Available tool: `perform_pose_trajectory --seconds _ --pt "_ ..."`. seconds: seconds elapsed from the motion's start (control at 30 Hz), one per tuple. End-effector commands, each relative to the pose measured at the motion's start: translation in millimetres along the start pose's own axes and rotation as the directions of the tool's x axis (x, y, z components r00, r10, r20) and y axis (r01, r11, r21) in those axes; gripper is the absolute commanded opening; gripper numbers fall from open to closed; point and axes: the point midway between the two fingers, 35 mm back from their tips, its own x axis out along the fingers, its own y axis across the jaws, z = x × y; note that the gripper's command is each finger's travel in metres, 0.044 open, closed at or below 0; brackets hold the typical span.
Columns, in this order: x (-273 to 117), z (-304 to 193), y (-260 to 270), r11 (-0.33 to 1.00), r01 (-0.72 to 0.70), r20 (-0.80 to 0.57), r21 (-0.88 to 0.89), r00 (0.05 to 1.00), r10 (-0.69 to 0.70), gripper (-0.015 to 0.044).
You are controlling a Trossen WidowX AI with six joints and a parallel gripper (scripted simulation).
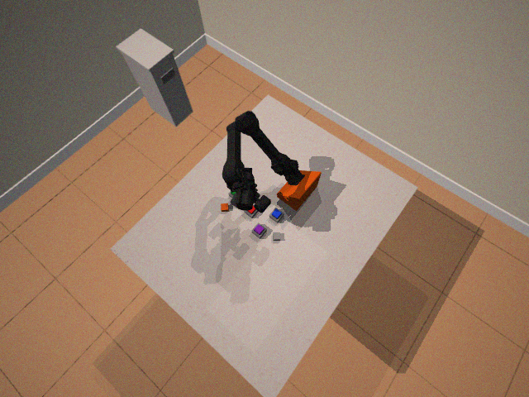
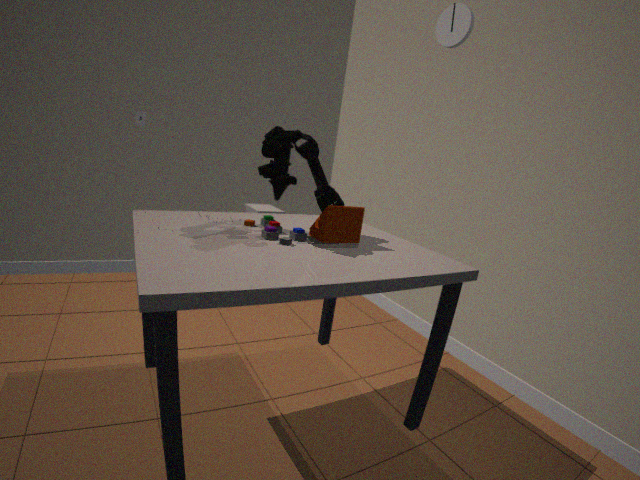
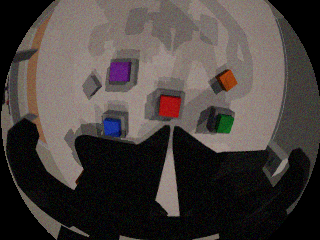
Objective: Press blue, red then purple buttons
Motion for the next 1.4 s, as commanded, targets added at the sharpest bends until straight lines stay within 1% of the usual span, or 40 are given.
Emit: perform_pose_trajectory --seconds 0.0,0.17,0.23,0.43,0.6,0.8,1.37 --pt "-4 16 23 1.000 -0.002 -0.005 0.001 1.000 0.002 0.0020" --pt "-3 46 78 1.000 -0.004 -0.004 0.002 1.000 0.004 0.0020" --pt "-3 49 86 1.000 -0.004 -0.004 0.003 1.000 0.004 0.0020" --pt "0 49 86 1.000 -0.005 -0.004 0.003 1.000 0.005 0.0020" --pt "57 49 86 1.000 -0.003 -0.003 0.003 1.000 0.003 0.0020" --pt "60 49 86 1.000 -0.003 -0.003 0.003 1.000 0.003 0.0020" --pt "88 49 86 1.000 -0.002 -0.003 0.004 1.000 0.002 0.0020"
